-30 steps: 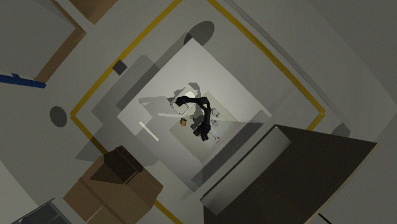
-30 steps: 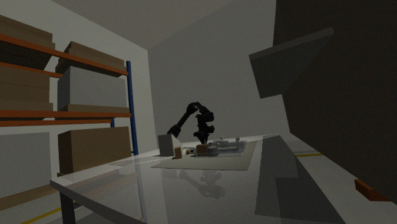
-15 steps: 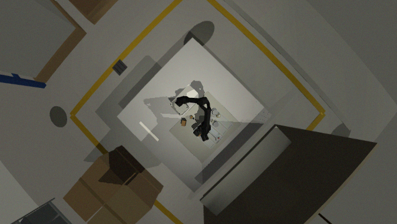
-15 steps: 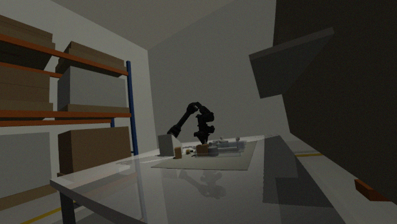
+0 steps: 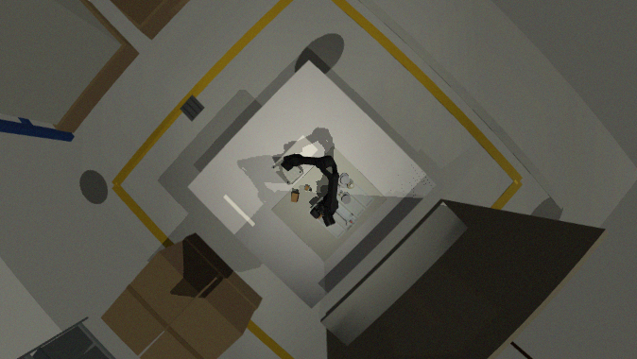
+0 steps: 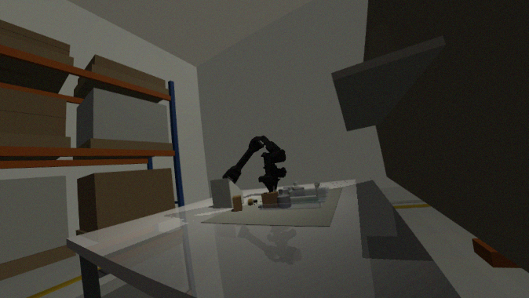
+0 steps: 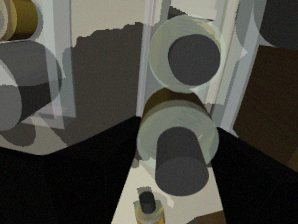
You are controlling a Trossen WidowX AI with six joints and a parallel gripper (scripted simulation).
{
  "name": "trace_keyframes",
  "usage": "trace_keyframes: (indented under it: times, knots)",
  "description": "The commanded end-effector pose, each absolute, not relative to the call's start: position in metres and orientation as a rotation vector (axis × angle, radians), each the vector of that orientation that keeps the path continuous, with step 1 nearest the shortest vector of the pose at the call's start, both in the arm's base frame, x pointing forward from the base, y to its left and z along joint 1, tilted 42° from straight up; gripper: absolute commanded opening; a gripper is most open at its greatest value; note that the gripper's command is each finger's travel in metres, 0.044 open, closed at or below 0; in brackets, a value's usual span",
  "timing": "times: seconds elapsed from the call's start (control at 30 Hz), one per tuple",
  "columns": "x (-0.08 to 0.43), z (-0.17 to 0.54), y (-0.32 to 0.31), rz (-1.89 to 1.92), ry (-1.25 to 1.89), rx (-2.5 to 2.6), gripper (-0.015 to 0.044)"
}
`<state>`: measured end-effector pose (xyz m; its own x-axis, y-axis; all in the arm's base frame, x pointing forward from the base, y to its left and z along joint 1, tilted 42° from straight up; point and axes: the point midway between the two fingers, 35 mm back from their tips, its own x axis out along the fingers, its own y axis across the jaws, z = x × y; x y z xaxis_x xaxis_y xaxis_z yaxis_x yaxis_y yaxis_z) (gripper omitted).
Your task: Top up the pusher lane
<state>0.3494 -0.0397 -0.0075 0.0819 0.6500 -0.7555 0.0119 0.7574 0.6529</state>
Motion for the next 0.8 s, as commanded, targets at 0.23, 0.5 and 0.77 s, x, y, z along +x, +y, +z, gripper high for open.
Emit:
trace_keyframes:
  times: [0.23, 0.5, 0.77]
  knots:
    - [0.3537, -0.0094, -0.0360, 0.526, 1.406, 0.583, 0.0000]
    - [0.3538, -0.0112, -0.0344, 0.526, 1.406, 0.583, 0.0000]
    - [0.3537, -0.0131, -0.0327, 0.527, 1.406, 0.583, 0.0000]
